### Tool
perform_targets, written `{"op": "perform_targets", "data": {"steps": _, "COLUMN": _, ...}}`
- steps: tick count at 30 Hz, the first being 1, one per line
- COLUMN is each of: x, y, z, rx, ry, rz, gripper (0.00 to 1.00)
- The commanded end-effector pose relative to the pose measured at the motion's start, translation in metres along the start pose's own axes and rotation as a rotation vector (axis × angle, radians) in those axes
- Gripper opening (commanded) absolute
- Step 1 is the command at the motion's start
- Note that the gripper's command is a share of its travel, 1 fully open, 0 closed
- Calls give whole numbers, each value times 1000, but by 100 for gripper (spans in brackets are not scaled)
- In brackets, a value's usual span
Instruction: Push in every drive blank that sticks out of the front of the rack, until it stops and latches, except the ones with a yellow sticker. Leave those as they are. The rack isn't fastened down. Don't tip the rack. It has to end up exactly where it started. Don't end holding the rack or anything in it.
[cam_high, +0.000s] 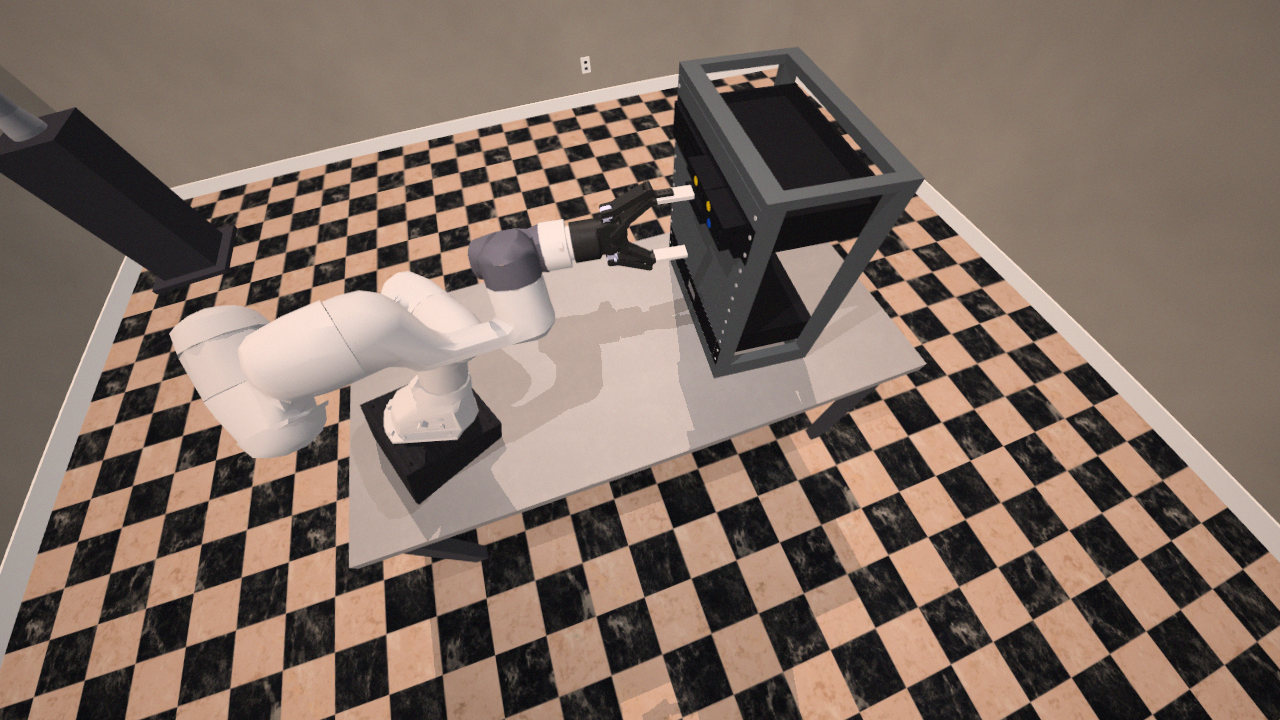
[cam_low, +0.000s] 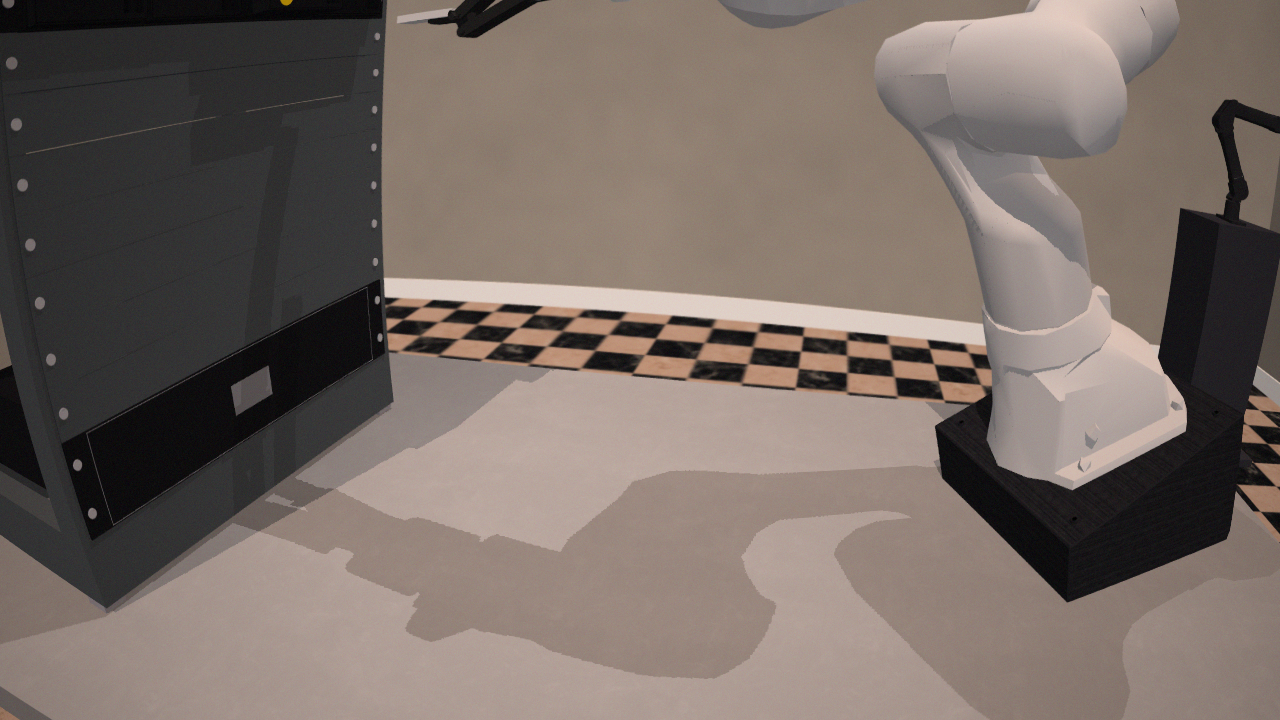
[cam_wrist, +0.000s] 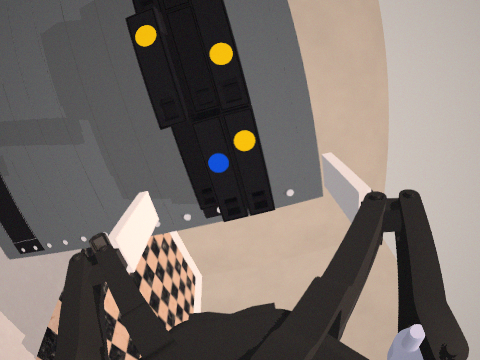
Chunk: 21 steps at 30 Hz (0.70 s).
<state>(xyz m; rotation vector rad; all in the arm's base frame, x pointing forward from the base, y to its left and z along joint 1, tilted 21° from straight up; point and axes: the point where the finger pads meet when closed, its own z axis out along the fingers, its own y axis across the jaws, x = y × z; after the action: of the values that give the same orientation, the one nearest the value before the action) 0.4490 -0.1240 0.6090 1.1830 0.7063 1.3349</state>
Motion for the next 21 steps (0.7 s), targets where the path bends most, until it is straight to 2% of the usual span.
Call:
{"op": "perform_targets", "data": {"steps": 1, "x": 4, "y": -3, "z": -3, "rx": 13, "ry": 44, "rz": -36, "gripper": 100}}
{"op": "perform_targets", "data": {"steps": 7, "x": -4, "y": -1, "z": -2, "rx": 13, "ry": 44, "rz": -36, "gripper": 100}}
{"op": "perform_targets", "data": {"steps": 21, "x": -4, "y": -1, "z": -2, "rx": 13, "ry": 44, "rz": -35, "gripper": 100}}
